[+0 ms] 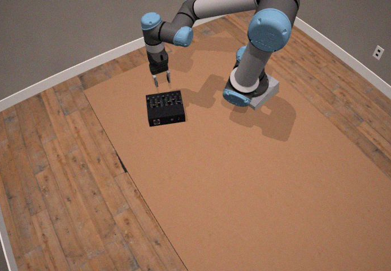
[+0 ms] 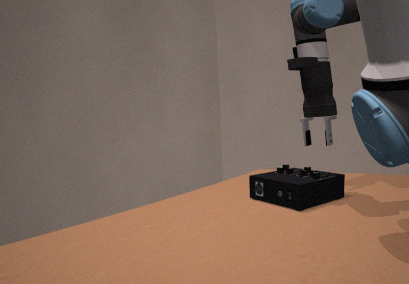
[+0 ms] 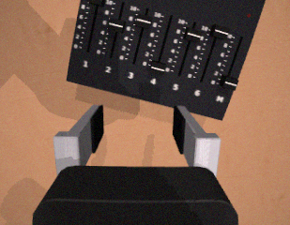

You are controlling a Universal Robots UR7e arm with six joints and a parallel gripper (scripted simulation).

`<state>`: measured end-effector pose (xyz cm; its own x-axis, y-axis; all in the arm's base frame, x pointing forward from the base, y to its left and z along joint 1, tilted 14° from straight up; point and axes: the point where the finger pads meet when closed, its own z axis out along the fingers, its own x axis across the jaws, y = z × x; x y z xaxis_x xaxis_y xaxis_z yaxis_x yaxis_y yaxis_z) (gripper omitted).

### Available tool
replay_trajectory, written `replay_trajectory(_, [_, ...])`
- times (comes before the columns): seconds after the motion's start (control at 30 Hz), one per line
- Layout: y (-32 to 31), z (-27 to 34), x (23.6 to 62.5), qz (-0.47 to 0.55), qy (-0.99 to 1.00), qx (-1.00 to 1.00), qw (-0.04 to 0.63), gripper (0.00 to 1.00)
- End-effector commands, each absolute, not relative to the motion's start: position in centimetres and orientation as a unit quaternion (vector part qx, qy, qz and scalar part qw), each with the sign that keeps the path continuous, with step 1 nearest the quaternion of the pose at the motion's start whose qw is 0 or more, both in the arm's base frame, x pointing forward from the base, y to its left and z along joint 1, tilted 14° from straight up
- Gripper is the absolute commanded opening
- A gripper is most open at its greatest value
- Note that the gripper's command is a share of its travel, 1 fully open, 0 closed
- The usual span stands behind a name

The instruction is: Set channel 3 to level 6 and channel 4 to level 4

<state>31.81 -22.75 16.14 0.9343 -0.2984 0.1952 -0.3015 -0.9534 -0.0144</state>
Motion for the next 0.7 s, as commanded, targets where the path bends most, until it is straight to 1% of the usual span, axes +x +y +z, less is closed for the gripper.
replay_trajectory(0.0, [-22.2, 16.8, 32.0, 0.102, -0.079, 0.992, 0.012, 1.0])
replay_trajectory(0.43, [-19.8, 19.2, 32.7, 0.105, 0.213, 0.971, 0.038, 1.0])
replay_trajectory(0.5, [-19.8, 19.2, 32.7, 0.105, 0.213, 0.971, 0.038, 1.0])
replay_trajectory(0.67, [-19.0, 20.2, 33.0, 0.105, 0.345, 0.931, 0.05, 1.0])
